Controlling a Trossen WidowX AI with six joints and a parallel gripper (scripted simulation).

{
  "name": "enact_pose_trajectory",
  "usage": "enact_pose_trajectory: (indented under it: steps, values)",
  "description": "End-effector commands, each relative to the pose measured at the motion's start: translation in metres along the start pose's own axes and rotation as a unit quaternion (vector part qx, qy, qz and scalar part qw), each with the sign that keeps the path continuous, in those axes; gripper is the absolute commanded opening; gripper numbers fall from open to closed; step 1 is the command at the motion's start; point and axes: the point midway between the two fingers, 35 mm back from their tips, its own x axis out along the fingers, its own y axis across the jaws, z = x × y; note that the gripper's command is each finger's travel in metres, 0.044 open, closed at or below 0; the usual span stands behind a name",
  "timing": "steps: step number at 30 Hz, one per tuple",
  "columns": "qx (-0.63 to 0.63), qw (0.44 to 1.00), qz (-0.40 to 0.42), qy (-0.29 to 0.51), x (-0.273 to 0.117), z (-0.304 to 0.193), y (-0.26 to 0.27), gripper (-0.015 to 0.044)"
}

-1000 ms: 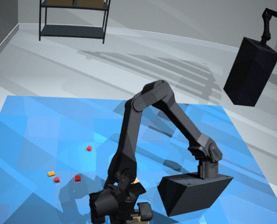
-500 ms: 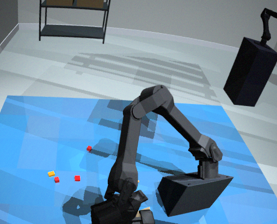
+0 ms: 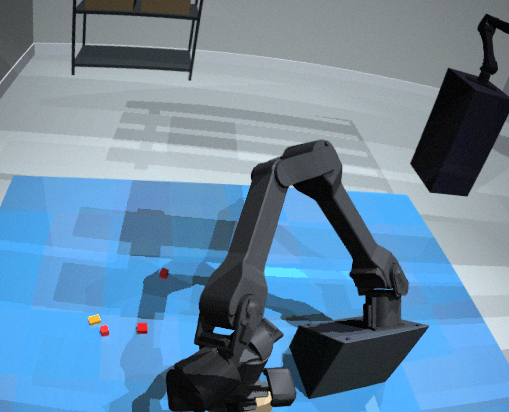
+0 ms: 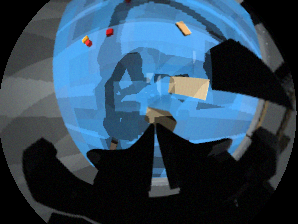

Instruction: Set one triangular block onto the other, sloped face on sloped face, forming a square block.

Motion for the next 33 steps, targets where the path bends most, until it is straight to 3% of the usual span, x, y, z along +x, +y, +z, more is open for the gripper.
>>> enact_pose_trajectory:
  steps: [1,6,10,15,19,33]
  values:
    - [-0.002,1.0,-0.008,-0.003,0.006,0.001,-0.004,0.0079]
    - [-0.036,0.999,-0.004,-0.001,0.001,-0.001,-0.002,0.021]
    - [-0.245,0.969,-0.01,0.002,0.0,-0.012,-0.007,0.0315]
    - [-0.5,0.866,-0.017,0.008,-0.002,-0.026,-0.014,0.044]
    - [-0.613,0.789,-0.02,0.012,-0.003,-0.032,-0.018,0.044]
    - [-0.614,0.789,-0.02,0.012,-0.001,-0.032,-0.018,0.044]
